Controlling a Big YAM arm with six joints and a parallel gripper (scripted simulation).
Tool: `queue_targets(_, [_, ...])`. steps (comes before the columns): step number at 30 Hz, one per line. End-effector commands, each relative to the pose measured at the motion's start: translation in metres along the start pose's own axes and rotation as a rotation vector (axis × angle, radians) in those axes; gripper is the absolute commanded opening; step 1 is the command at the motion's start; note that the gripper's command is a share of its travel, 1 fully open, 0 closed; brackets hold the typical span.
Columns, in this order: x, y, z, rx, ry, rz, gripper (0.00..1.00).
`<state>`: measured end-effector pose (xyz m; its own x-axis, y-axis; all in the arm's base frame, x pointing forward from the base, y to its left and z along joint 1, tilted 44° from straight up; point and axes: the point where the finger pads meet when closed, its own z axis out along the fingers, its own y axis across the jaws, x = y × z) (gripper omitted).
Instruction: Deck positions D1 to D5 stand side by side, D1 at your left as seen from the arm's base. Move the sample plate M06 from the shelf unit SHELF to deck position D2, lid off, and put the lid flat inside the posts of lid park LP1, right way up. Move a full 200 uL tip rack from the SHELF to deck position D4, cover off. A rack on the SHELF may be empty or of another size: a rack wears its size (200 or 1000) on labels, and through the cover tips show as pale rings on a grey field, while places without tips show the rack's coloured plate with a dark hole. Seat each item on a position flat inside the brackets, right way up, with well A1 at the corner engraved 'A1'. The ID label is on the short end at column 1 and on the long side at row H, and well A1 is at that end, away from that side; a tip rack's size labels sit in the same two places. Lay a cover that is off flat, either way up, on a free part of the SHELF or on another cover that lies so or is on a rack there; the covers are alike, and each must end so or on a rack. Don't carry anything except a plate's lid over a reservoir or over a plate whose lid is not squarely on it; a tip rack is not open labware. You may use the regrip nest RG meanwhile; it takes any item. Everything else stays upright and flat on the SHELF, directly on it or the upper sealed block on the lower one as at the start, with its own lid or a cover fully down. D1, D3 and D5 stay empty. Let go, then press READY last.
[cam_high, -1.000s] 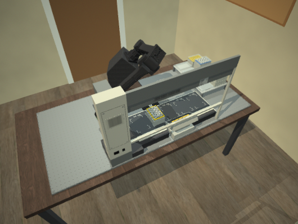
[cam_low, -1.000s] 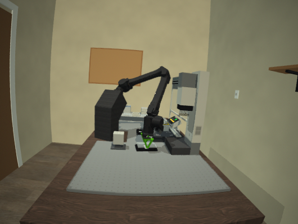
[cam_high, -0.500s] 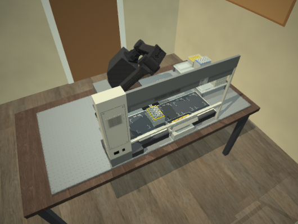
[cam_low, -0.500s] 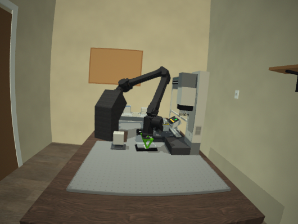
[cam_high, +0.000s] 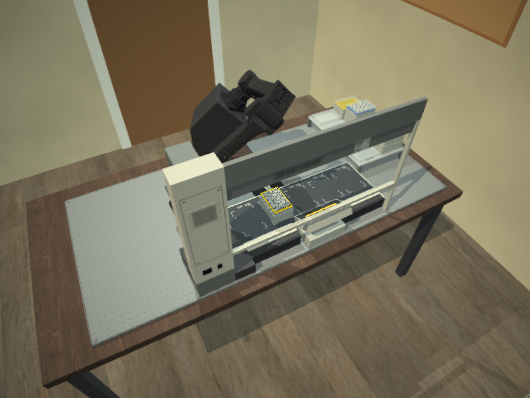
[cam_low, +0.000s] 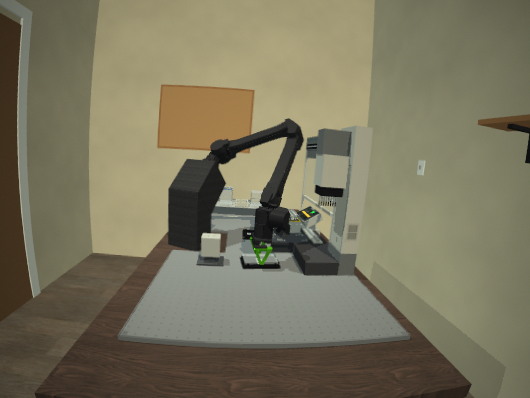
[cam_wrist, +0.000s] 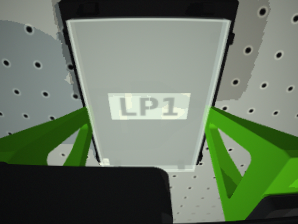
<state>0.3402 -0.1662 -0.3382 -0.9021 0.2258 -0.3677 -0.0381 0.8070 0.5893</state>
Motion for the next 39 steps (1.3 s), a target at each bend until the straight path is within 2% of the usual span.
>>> queue_targets(1, [-0.0084,-0.0042,0.0009,0.011,-0.013,-0.009,0.00])
queue_targets(6, [-0.0053,-0.0033,0.0056,0.007,-0.007,-0.007,0.00])
queue_targets(9, [-0.0091,-0.0066,0.0001,0.015,-0.019,-0.004,0.00])
queue_targets(13, [-0.0050,-0.0041,0.0076,0.007,-0.009,-0.004,0.00])
queue_targets(15, [-0.0070,-0.0053,-0.0007,0.011,-0.015,-0.003,0.00])
queue_targets(39, [-0.0138,-0.0071,0.0007,0.017,-0.022,-0.011,0.00])
